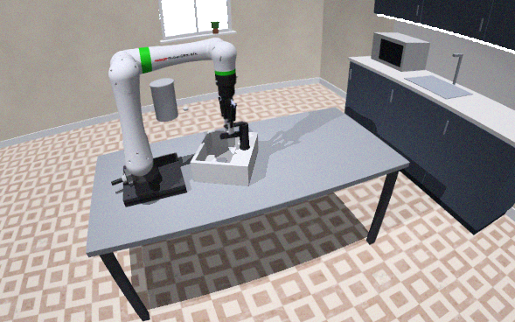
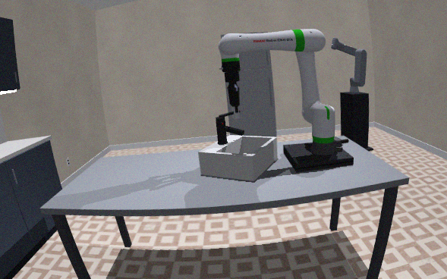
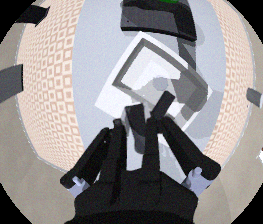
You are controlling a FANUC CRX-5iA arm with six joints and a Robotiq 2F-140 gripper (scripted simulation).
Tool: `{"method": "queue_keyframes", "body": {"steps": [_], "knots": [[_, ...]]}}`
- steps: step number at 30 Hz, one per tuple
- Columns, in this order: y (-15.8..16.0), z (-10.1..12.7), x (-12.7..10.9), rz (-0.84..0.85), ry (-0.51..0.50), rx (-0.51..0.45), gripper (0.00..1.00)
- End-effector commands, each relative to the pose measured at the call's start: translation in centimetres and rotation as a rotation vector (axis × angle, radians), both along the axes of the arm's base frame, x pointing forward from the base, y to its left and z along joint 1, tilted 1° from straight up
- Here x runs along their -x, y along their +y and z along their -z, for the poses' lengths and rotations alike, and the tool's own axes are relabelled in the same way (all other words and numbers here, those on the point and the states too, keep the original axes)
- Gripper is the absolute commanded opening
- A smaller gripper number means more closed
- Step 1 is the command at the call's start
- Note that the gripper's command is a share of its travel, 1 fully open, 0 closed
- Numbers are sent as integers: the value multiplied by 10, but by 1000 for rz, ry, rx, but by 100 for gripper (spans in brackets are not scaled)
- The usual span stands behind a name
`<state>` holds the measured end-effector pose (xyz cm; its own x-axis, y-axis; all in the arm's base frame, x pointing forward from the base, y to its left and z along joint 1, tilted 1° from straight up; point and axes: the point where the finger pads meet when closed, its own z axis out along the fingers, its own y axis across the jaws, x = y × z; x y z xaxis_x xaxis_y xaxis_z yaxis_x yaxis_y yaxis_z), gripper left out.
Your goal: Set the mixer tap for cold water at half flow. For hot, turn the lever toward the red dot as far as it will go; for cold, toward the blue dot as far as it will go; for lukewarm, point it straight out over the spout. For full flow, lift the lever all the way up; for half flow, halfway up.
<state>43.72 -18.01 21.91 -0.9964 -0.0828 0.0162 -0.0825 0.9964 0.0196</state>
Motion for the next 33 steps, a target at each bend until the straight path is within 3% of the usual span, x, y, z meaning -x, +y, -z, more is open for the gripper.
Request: {"method": "queue_keyframes", "body": {"steps": [1,33], "knots": [[0,0,0,0,0,0,0],[0,-8,-3,0,0,0,0]]}}
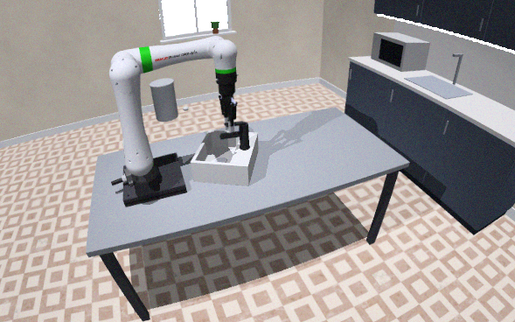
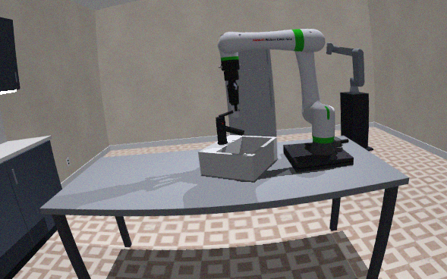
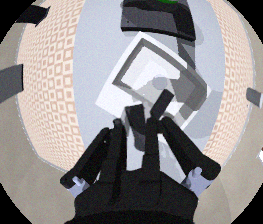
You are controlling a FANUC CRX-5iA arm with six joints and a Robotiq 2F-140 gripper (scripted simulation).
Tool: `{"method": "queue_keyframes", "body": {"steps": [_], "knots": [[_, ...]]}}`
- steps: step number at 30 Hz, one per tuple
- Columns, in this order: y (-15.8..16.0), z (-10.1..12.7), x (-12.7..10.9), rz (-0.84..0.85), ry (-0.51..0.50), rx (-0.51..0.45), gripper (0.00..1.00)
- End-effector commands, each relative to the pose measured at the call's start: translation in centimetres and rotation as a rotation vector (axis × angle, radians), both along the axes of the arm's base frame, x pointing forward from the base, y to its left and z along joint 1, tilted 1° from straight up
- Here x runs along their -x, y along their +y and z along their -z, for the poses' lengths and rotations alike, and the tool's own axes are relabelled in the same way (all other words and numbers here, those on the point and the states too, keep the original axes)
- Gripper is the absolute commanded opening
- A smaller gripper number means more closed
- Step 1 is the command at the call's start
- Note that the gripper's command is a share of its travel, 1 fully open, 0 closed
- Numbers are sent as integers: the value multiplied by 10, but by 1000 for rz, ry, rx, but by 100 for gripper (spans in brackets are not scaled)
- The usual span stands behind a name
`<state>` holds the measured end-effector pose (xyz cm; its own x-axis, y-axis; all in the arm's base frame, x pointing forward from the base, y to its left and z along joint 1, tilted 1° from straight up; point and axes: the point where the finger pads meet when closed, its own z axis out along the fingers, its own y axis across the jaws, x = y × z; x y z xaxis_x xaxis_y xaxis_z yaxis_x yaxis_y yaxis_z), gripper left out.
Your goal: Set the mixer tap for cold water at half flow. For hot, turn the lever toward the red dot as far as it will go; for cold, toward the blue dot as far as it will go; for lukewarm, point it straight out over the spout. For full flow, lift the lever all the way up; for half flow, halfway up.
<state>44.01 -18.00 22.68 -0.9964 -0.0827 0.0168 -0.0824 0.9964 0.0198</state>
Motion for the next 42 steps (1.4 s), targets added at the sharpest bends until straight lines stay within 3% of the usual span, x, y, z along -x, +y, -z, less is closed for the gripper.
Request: {"method": "queue_keyframes", "body": {"steps": [1,16,17,42], "knots": [[0,0,0,0,-1,0,0],[0,0,0,0,-1,0,0],[0,0,0,0,-1,0,40],[0,0,0,0,-1,0,40]]}}
